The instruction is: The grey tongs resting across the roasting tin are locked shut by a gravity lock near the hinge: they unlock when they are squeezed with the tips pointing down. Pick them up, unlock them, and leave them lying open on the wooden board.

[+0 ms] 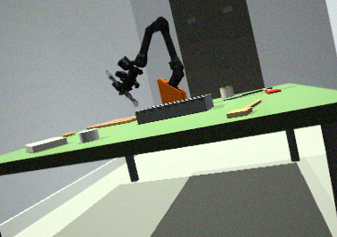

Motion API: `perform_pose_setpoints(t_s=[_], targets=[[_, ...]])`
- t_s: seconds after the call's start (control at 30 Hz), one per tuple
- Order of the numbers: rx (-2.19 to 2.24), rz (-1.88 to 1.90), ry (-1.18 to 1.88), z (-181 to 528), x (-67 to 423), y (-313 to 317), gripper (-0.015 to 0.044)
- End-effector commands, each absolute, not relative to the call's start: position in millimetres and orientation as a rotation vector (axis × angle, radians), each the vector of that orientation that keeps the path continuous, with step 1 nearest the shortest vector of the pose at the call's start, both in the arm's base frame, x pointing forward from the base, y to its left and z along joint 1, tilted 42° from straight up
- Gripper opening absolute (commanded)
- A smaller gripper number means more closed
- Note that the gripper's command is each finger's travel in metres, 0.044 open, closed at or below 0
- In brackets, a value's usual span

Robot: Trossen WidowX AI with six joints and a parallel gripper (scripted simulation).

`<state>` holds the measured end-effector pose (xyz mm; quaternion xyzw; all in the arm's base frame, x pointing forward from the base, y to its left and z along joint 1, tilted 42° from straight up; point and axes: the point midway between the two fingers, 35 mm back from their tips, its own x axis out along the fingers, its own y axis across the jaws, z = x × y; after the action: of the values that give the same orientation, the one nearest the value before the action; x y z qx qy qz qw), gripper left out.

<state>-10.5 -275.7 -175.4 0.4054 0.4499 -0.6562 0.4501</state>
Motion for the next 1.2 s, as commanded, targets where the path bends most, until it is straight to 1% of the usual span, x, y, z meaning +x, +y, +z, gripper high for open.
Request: perform_pose_setpoints(t_s=[0.0, 0.73, 1.17], targets=[[0.99, -1.628, 1.106, -174, -11, -278, -0.015], [0.992, -1.627, 1.108, -174, -11, -278, -0.015], [1.124, -1.564, 1.225, -193, -12, -288, -0.015]])
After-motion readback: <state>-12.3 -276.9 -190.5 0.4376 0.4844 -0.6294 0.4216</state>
